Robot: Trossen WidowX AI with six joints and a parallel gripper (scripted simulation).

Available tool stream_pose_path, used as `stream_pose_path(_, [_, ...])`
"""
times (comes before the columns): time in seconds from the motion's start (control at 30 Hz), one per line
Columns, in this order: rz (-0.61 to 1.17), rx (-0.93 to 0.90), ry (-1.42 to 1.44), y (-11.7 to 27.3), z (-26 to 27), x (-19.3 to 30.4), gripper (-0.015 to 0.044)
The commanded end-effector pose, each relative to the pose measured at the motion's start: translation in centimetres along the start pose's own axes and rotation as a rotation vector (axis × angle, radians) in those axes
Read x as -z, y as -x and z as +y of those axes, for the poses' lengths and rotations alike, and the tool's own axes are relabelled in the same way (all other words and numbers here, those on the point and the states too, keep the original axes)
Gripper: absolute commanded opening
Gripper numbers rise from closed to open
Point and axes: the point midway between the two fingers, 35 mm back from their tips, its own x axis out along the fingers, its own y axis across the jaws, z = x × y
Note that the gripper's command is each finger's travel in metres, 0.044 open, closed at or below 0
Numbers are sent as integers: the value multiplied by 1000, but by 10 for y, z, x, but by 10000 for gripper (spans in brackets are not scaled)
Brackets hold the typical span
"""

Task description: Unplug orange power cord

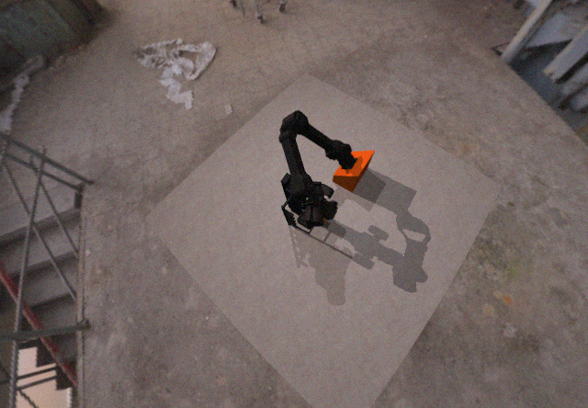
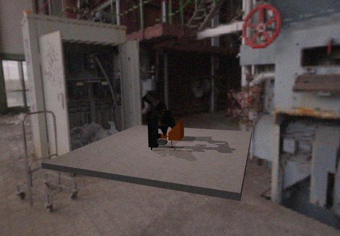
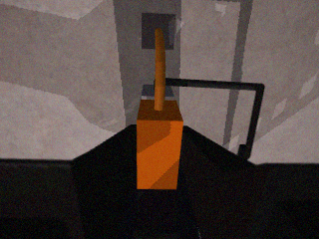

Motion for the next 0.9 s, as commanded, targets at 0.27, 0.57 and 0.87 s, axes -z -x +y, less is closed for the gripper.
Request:
stream_pose_path(0.27, [-9, 4, -1, 2, -2, -21, 0])
stream_pose_path(0.57, [-10, 4, 0, 4, -3, -36, 0])
stream_pose_path(0.87, [-10, 4, 1, 6, -1, -51, 0])
